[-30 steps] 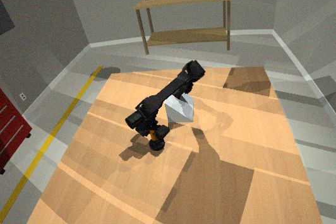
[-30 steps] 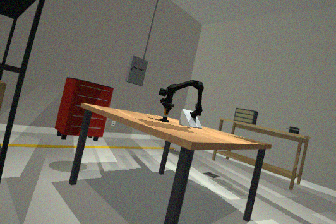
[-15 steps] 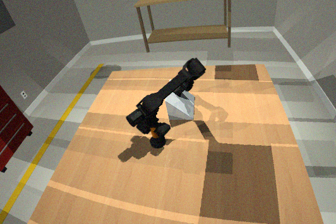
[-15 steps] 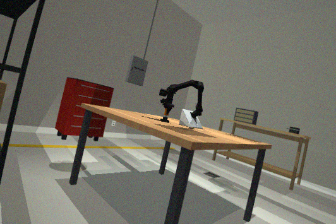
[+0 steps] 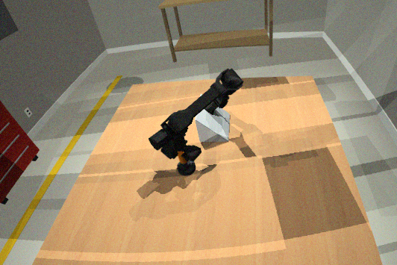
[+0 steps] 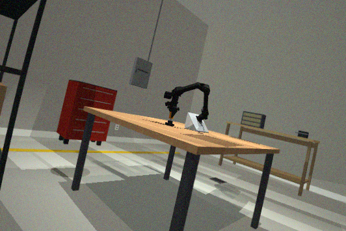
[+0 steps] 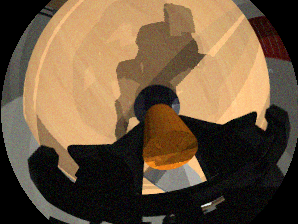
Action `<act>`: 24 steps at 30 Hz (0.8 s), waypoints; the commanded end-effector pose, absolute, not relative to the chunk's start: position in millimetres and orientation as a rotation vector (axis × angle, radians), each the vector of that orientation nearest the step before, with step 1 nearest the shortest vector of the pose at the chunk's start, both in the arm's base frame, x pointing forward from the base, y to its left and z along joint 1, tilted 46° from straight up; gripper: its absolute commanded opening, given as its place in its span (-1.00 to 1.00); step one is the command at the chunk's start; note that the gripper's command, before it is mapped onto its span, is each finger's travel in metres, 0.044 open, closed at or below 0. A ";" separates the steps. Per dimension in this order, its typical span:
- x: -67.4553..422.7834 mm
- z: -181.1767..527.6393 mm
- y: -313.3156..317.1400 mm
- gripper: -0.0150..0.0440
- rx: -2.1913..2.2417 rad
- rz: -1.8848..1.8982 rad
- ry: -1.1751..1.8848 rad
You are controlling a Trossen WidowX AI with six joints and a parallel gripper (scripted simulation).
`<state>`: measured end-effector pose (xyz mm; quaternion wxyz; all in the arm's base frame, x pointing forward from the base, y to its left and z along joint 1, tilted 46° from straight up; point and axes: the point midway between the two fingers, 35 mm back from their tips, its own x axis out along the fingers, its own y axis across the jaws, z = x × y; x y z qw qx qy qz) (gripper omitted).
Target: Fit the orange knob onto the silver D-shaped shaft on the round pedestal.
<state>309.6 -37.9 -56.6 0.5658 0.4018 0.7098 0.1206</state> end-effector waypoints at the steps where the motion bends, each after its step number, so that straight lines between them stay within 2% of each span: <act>1: 309.1 -58.3 -38.3 -0.49 0.945 0.284 1.666; 24: 310.2 -56.3 -39.4 -0.49 0.945 0.284 1.666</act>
